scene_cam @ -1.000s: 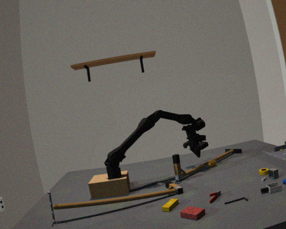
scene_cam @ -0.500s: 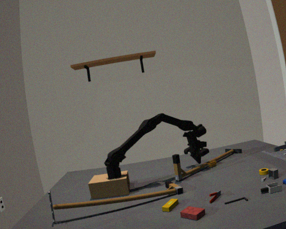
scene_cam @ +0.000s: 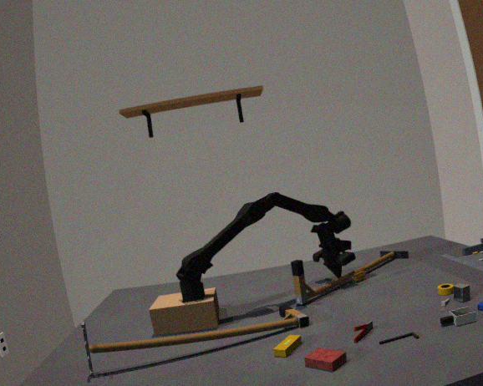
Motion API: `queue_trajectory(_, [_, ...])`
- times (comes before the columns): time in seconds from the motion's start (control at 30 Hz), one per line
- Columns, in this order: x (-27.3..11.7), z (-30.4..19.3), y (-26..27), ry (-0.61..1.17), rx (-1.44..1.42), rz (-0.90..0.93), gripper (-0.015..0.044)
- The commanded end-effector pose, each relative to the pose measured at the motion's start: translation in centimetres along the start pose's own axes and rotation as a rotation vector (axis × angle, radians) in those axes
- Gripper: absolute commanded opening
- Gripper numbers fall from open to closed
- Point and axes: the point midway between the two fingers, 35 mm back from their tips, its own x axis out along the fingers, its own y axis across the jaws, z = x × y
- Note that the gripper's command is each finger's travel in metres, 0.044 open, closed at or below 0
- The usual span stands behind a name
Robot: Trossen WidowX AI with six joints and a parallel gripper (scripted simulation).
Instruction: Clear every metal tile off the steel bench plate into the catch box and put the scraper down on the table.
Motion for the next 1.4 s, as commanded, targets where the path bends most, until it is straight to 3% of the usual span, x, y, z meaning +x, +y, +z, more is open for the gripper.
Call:
queue_trajectory(0.0, [0.2,0.0,-0.3,0.000,-0.006,0.003,0.0000])
queue_trajectory(1.37, [0.4,1.0,-4.1,-0.028,-0.013,-0.002,0.0000])
